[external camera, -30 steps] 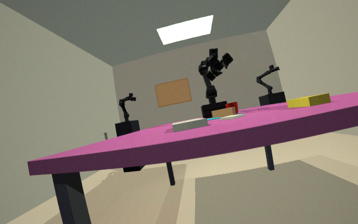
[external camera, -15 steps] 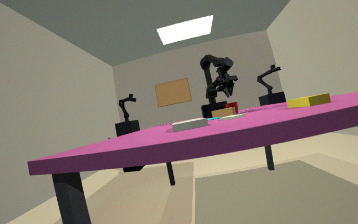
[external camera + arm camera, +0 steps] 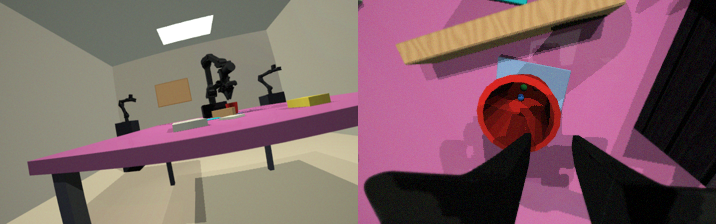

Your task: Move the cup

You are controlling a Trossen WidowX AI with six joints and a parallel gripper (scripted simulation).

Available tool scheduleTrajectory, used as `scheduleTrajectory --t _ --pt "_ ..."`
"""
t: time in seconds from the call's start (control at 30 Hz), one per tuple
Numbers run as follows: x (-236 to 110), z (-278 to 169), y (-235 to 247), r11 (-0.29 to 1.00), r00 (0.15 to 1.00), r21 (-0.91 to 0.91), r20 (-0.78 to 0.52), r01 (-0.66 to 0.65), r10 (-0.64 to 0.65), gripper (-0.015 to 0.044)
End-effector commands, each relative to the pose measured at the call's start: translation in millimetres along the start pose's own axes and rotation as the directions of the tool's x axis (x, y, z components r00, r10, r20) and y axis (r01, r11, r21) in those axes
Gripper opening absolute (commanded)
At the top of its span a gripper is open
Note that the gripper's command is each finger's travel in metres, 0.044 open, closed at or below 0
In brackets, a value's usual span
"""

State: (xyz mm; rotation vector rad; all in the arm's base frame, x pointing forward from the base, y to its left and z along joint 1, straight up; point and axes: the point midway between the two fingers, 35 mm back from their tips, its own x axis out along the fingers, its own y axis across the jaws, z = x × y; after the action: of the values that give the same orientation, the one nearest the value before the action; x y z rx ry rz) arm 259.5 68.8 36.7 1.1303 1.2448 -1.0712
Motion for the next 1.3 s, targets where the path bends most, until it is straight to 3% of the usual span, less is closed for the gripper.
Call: scheduleTrajectory --t 0.0,1.27 --pt "9.5 -0.6 -1.8 1.0 1.0 0.005 -0.003 0.017 -0.017 0.0148" --pt "65.4 0.6 -4.1 1.0 1.0 0.005 -0.003 0.017 -0.017 0.0148"
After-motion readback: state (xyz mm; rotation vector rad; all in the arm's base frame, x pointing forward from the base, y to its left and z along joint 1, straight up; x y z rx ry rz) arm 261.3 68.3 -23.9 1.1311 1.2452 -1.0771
